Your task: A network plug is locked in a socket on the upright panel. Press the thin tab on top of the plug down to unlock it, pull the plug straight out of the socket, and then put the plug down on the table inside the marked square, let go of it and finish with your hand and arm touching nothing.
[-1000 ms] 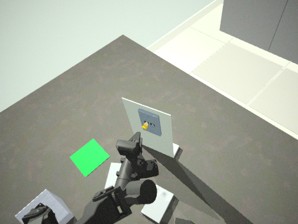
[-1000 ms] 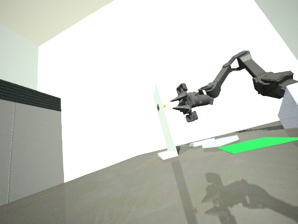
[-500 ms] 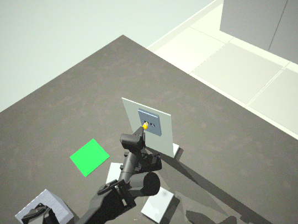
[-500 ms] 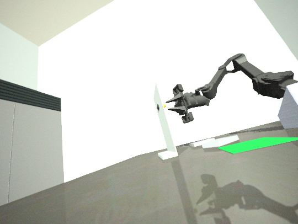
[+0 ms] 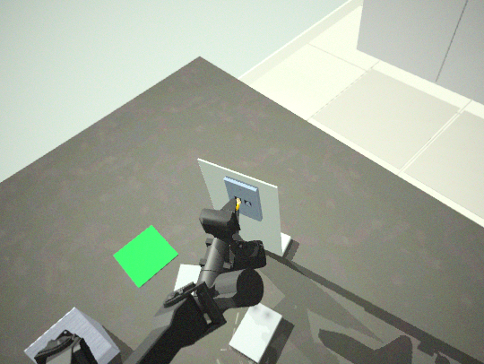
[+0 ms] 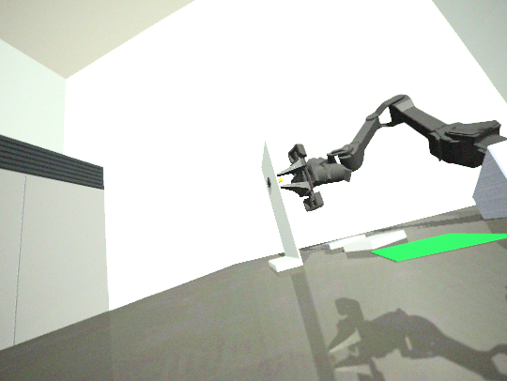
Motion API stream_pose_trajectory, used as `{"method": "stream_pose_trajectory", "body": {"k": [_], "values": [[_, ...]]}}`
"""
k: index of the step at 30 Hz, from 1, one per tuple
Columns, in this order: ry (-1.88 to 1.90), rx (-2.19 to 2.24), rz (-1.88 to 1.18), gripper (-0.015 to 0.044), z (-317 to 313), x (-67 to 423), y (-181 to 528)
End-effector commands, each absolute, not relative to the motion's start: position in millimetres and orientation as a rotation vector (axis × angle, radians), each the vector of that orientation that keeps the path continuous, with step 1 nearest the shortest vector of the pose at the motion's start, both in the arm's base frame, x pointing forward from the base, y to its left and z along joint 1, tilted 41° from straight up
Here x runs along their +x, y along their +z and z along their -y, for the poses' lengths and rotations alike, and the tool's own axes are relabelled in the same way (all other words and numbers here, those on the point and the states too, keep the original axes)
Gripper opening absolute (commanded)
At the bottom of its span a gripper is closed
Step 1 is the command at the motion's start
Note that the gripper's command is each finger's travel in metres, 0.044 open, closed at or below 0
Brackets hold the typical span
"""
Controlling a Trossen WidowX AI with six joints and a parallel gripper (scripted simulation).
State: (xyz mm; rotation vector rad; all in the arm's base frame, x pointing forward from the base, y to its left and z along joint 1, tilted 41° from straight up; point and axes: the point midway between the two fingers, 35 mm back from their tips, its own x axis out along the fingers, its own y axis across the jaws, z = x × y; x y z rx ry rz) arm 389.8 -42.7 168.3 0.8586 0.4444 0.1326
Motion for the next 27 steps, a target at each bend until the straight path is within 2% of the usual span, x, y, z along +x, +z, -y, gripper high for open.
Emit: {"method": "stream_pose_trajectory", "body": {"k": [1, 20, 27], "values": [[0.132, 0.859, -0.436, 0.0129, 43.1, 392.3, 171.1], [0.132, 0.859, -0.436, 0.0003, 43.1, 392.3, 171.1], [0.132, 0.859, -0.436, 0.0, 43.1, 391.1, 171.2]]}}
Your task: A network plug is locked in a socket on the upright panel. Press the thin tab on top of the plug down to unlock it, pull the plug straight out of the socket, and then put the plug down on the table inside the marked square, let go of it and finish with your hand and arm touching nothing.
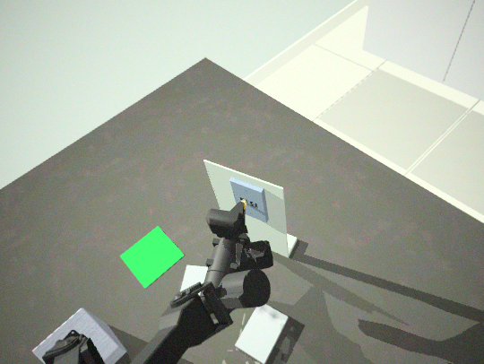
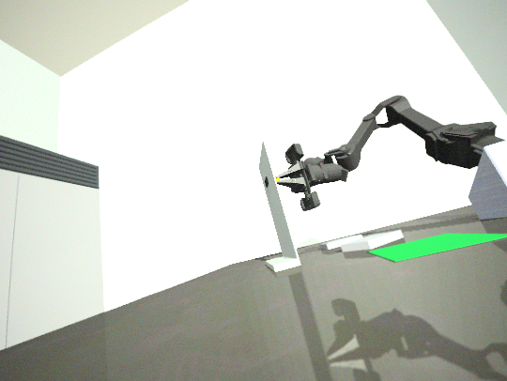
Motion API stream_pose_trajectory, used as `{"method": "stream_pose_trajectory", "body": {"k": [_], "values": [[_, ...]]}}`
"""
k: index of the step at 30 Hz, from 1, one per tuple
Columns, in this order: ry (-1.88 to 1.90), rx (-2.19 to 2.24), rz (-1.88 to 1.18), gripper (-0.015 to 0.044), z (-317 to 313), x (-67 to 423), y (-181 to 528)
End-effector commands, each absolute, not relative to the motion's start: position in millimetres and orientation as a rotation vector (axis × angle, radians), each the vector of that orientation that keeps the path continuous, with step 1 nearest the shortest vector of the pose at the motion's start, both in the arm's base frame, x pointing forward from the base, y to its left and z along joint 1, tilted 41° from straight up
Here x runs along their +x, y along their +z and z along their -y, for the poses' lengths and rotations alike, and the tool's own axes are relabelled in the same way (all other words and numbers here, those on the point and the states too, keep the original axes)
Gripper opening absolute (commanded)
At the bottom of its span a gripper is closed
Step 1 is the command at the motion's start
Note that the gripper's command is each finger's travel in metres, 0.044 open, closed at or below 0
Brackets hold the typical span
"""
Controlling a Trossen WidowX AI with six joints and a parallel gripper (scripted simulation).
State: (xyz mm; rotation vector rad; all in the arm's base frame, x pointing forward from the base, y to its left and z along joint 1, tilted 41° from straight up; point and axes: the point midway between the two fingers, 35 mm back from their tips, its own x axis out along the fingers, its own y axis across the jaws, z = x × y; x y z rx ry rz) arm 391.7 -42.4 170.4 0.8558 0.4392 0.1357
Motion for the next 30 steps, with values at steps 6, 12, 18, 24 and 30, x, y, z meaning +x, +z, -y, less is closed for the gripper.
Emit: {"method": "stream_pose_trajectory", "body": {"k": [6, 12, 18, 24, 30], "values": [[0.132, 0.859, -0.436, 0.0, 43.1, 387.7, 171.5], [0.132, 0.859, -0.436, 0.0, 43.2, 384.4, 171.9], [0.132, 0.859, -0.437, 0.0, 43.4, 381.1, 172.4], [0.132, 0.859, -0.437, 0.0, 43.6, 377.9, 172.8], [0.131, 0.859, -0.437, 0.0, 43.9, 374.7, 173.3]]}}
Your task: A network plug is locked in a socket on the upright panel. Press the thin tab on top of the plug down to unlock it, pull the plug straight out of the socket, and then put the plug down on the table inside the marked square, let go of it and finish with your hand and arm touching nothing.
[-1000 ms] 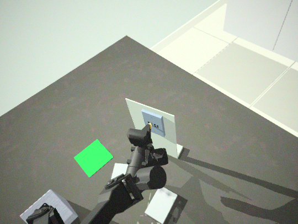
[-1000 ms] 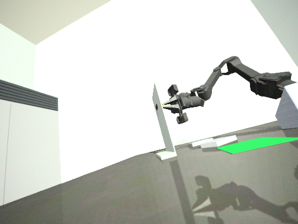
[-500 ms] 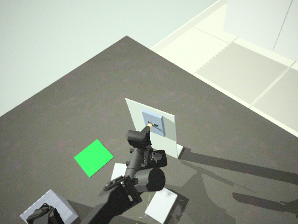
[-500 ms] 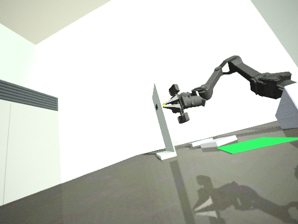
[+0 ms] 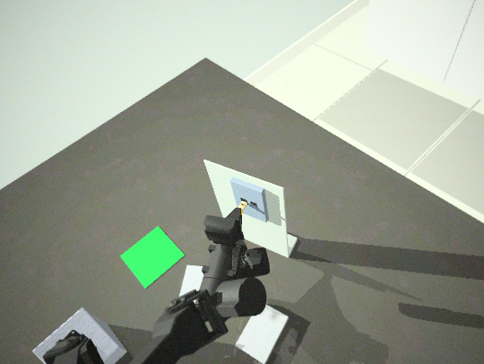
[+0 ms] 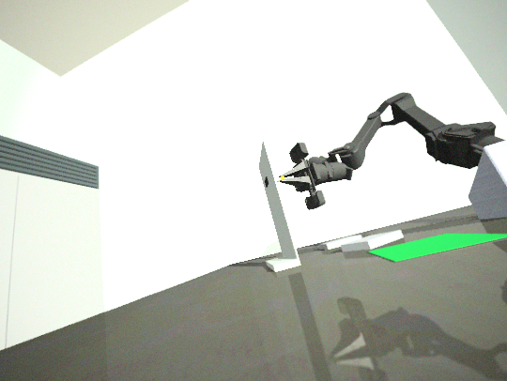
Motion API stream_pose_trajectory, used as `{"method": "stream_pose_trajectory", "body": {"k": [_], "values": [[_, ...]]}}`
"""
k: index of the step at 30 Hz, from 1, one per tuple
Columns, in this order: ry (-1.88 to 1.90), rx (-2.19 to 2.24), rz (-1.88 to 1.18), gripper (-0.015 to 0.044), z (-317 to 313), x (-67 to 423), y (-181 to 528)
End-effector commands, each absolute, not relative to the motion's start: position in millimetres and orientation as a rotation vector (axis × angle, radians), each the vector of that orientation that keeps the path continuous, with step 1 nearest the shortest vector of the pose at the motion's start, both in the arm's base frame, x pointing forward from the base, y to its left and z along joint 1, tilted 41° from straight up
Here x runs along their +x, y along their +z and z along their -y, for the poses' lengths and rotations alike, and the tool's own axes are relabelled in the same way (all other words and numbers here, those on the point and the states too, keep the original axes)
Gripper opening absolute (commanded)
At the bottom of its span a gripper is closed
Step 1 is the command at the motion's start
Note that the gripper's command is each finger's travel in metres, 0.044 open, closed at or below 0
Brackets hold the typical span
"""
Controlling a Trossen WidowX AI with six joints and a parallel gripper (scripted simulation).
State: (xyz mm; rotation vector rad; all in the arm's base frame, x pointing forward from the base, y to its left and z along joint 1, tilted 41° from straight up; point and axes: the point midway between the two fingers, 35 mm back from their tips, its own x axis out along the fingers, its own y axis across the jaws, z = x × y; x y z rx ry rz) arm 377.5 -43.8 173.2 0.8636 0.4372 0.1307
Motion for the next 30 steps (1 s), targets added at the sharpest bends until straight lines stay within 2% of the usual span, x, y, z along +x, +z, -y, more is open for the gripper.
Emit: {"method": "stream_pose_trajectory", "body": {"k": [1, 30], "values": [[0.131, 0.859, -0.437, 0.0, 44.0, 374.2, 173.4], [0.131, 0.859, -0.438, 0.0, 47.8, 358.4, 177.8]]}}
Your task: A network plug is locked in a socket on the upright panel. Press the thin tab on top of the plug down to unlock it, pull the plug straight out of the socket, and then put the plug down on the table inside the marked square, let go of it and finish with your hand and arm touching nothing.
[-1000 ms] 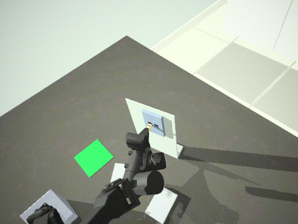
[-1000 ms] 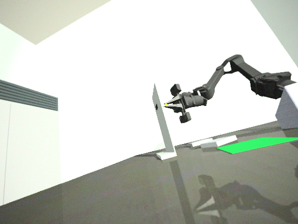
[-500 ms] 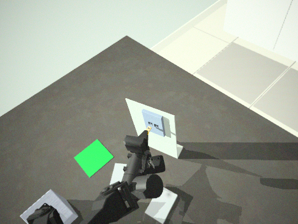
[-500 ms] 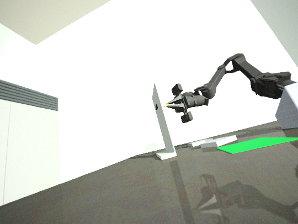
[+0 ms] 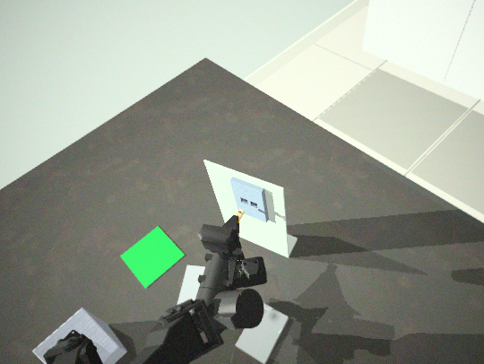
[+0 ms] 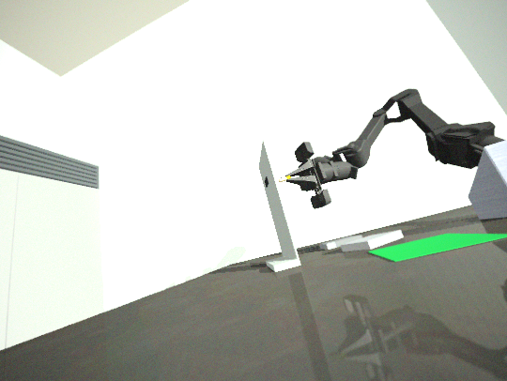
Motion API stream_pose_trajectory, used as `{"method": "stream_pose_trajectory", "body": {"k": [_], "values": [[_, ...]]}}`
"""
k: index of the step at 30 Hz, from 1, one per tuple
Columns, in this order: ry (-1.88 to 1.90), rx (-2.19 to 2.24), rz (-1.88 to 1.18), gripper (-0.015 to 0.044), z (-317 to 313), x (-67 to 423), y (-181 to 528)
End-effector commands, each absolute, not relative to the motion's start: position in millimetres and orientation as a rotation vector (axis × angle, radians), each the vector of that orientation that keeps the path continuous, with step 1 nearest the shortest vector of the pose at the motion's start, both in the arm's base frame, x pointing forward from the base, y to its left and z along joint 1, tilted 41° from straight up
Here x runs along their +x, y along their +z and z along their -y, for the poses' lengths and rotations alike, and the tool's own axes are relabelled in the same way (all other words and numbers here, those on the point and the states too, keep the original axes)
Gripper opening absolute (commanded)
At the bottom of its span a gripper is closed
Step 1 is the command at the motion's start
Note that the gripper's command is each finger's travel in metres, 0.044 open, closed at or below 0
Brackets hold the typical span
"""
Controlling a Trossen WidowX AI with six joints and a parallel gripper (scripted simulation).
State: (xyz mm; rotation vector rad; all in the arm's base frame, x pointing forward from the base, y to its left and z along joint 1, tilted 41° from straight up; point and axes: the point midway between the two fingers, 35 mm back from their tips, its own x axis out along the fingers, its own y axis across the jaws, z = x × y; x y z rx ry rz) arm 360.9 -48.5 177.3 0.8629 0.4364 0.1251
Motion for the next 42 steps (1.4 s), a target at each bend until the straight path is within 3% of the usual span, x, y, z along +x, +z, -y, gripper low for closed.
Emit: {"method": "stream_pose_trajectory", "body": {"k": [1, 42], "values": [[0.131, 0.859, -0.438, 0.0, 47.9, 357.8, 177.9], [0.13, 0.858, -0.439, 0.0, 52.7, 334.9, 183.8]]}}
